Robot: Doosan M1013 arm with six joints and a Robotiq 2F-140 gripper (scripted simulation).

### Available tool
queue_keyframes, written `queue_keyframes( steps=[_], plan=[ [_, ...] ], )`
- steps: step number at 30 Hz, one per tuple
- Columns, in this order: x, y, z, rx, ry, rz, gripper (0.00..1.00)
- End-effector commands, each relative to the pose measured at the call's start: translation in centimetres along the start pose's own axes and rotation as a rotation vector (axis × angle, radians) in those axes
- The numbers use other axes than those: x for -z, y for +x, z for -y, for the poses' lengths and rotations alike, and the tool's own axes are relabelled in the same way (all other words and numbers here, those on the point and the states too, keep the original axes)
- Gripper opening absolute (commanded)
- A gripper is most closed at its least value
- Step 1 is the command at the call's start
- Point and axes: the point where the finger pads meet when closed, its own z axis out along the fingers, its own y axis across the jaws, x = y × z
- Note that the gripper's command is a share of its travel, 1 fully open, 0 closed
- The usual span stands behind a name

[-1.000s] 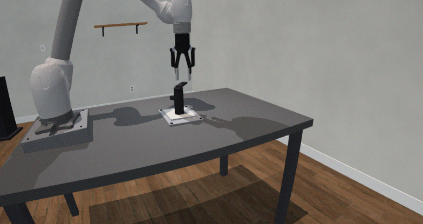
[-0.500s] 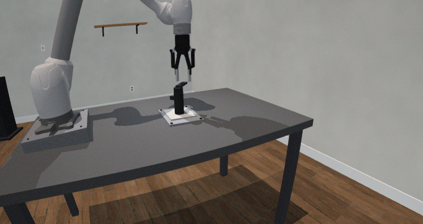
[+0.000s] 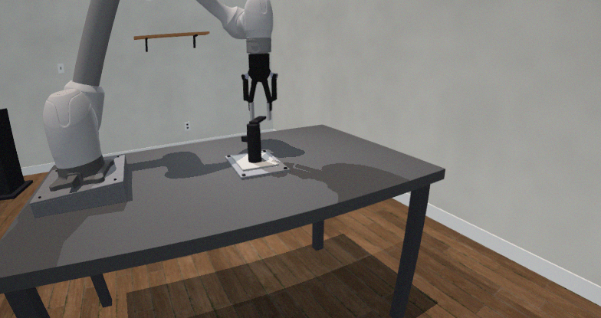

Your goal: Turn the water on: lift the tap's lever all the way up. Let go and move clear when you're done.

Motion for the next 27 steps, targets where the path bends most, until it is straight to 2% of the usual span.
queue_keyframes(
  steps=[1, 27],
  plan=[
    [-0.4, 0.0, 0.0, 0.0, 0.0, 0.0, 0.4],
    [-2.5, 0.0, 0.0, 0.0, 0.0, 0.0, 0.4]
  ],
)
